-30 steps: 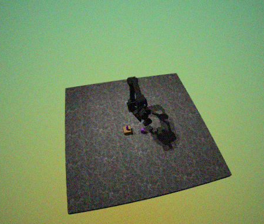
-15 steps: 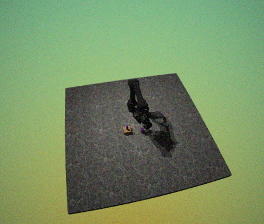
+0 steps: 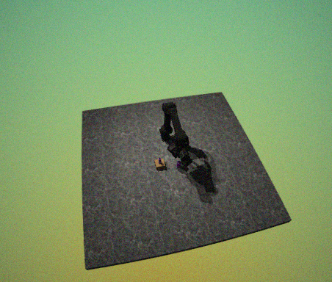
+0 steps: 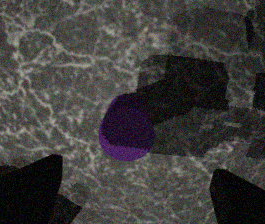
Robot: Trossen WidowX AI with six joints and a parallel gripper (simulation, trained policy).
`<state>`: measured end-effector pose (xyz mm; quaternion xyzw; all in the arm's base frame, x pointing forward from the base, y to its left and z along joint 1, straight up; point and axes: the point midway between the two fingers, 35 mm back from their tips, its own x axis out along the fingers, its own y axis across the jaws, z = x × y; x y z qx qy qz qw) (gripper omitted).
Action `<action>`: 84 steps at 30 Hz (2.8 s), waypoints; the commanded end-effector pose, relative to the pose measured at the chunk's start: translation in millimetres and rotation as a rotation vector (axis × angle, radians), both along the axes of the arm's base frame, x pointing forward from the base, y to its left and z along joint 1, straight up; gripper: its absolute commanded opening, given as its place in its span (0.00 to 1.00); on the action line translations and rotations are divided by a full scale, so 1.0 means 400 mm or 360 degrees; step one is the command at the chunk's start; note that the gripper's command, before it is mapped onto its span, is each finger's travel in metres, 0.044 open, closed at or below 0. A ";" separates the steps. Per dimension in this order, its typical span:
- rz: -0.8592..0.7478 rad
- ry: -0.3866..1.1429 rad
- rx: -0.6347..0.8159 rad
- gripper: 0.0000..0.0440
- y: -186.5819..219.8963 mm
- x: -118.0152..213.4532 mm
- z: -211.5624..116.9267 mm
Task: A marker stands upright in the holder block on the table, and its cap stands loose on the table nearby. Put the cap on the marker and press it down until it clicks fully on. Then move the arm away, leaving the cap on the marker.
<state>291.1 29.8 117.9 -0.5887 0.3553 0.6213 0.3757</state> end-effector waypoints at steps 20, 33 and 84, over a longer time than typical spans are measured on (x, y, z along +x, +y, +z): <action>0.0222 0.0202 -0.0056 0.61 0.009 -0.025 -0.108; 0.0353 0.0206 -0.0079 0.46 0.009 -0.029 -0.160; 0.0209 0.0071 -0.0063 0.05 -0.241 -0.097 0.127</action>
